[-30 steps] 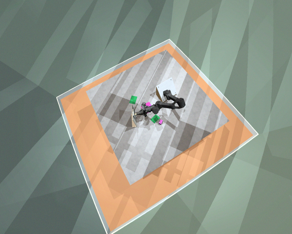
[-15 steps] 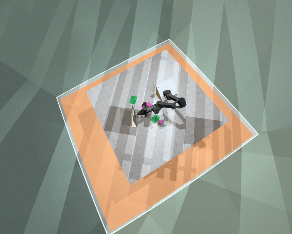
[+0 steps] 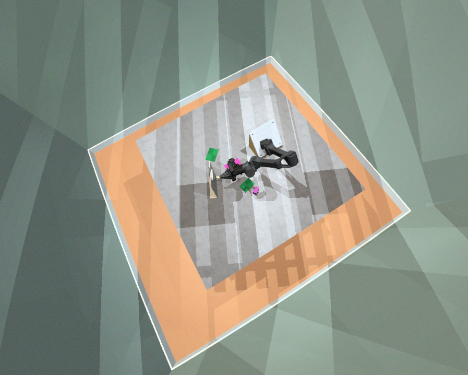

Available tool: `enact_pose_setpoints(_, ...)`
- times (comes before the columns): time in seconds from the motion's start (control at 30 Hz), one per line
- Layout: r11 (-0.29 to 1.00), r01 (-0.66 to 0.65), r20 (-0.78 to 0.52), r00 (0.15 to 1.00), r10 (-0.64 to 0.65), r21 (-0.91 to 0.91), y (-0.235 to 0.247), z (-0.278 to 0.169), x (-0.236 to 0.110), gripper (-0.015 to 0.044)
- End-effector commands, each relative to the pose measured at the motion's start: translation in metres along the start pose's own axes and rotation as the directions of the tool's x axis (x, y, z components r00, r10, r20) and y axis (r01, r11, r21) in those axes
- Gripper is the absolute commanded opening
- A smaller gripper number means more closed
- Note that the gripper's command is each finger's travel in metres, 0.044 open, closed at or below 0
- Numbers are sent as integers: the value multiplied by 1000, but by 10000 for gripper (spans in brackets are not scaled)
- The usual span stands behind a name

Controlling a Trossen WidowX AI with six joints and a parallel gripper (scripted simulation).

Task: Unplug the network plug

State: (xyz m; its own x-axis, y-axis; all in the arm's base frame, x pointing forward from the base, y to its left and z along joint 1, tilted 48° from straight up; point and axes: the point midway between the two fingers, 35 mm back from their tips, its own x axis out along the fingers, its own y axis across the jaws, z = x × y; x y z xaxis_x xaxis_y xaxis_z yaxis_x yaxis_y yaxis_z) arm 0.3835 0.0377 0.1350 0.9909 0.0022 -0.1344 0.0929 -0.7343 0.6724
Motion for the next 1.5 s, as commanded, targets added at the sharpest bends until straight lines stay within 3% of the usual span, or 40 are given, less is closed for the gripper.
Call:
enact_pose_setpoints(0.0, 1000, -4, -1, 1000, 4, 0, 1, -1, -3, 0)
enact_pose_setpoints(1.47, 1000, -3, 0, 1000, 3, 0, 1, -5, -23, 0)
